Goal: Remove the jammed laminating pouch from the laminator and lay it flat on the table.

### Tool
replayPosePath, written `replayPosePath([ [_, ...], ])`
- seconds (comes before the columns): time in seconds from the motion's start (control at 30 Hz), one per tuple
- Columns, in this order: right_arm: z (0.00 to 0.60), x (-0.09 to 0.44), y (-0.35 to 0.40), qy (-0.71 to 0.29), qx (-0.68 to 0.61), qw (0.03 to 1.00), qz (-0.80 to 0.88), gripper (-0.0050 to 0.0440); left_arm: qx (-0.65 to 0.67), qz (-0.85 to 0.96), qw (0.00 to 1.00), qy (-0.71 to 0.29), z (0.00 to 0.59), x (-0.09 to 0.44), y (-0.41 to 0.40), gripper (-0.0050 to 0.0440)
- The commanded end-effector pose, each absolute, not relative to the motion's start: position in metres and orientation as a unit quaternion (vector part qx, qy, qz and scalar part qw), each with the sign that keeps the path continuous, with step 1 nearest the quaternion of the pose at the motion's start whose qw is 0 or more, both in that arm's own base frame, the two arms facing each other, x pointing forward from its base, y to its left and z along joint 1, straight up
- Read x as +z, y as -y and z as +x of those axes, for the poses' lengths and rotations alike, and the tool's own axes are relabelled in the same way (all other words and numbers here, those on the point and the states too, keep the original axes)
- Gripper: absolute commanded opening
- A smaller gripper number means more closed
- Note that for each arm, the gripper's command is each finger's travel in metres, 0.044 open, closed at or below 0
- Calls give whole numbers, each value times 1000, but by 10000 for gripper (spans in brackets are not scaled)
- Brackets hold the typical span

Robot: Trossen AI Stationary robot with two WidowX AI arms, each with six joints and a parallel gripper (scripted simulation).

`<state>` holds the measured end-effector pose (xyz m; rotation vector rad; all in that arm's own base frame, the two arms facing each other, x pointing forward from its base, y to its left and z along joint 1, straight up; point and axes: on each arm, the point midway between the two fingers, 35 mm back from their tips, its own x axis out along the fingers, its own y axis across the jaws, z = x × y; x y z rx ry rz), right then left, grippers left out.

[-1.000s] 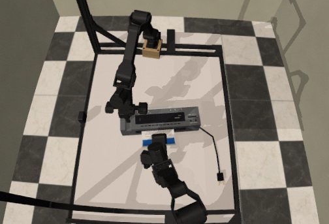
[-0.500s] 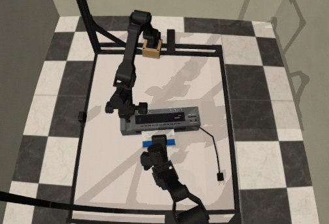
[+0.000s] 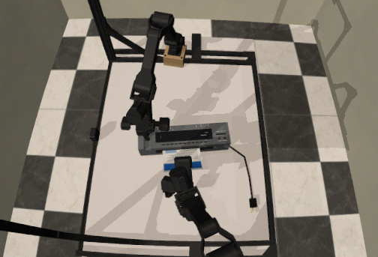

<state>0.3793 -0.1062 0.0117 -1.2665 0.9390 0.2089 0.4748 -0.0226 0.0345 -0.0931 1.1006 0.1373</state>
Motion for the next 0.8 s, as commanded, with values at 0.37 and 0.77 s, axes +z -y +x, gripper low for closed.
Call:
replayPosePath([
  [0.37,365,31,97,-417,92,704,-568,-50,65,-45,849,-522,476,31,21,-50],
  [0.77,352,45,90,-418,92,704,-567,-50,65,-45,849,-522,476,31,21,-50],
])
